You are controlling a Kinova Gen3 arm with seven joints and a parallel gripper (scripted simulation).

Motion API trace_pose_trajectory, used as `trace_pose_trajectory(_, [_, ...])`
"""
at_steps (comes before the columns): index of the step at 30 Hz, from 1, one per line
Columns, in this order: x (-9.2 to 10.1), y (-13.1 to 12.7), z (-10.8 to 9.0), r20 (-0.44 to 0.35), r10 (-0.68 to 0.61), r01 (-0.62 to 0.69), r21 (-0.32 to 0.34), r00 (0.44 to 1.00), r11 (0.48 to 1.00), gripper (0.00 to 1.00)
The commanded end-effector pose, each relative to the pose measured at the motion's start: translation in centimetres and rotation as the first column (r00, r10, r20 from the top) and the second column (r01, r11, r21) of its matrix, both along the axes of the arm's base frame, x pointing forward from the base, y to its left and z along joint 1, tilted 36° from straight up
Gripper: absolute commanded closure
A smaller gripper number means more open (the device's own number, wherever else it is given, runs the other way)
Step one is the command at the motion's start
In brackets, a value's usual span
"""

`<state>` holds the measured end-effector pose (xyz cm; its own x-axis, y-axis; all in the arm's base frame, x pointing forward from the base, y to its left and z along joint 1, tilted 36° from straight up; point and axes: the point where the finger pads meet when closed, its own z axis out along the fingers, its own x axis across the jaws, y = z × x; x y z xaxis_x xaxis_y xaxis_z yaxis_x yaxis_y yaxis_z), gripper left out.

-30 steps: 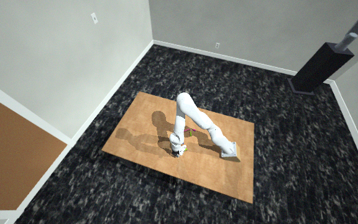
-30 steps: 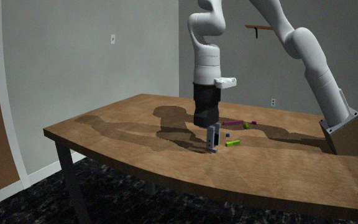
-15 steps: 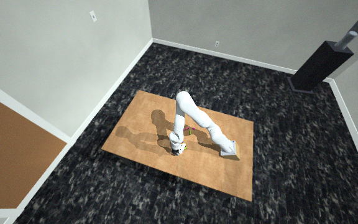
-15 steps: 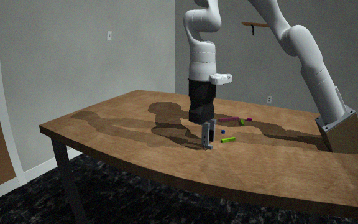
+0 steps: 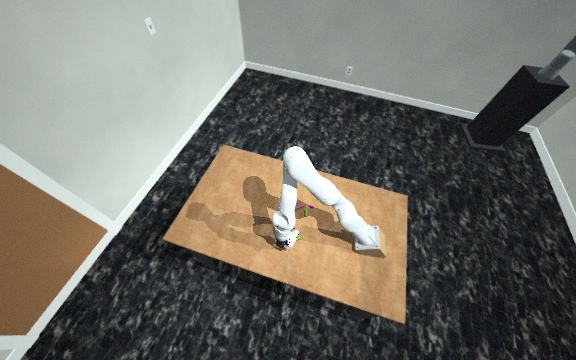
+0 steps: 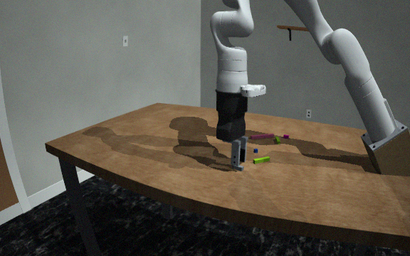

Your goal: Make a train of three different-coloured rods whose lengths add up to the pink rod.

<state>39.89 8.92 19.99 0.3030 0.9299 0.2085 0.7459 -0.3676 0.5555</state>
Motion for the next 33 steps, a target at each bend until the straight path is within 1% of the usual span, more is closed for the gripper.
trace_pose_trajectory(1, [0.0, 0.0, 0.0, 0.001, 0.0, 0.0, 0.0, 1.0, 1.0, 0.46])
trace_pose_trajectory(11, [0.3, 0.0, -0.3, 0.001, 0.0, 0.0, 0.0, 1.0, 1.0, 0.46])
trace_pose_trajectory(23, [0.9, 0.0, -1.2, 0.001, 0.0, 0.0, 0.0, 1.0, 1.0, 0.46])
trace_pose_trajectory(33, [1.0, 0.0, -1.3, 0.001, 0.0, 0.0, 0.0, 1.0, 1.0, 0.46])
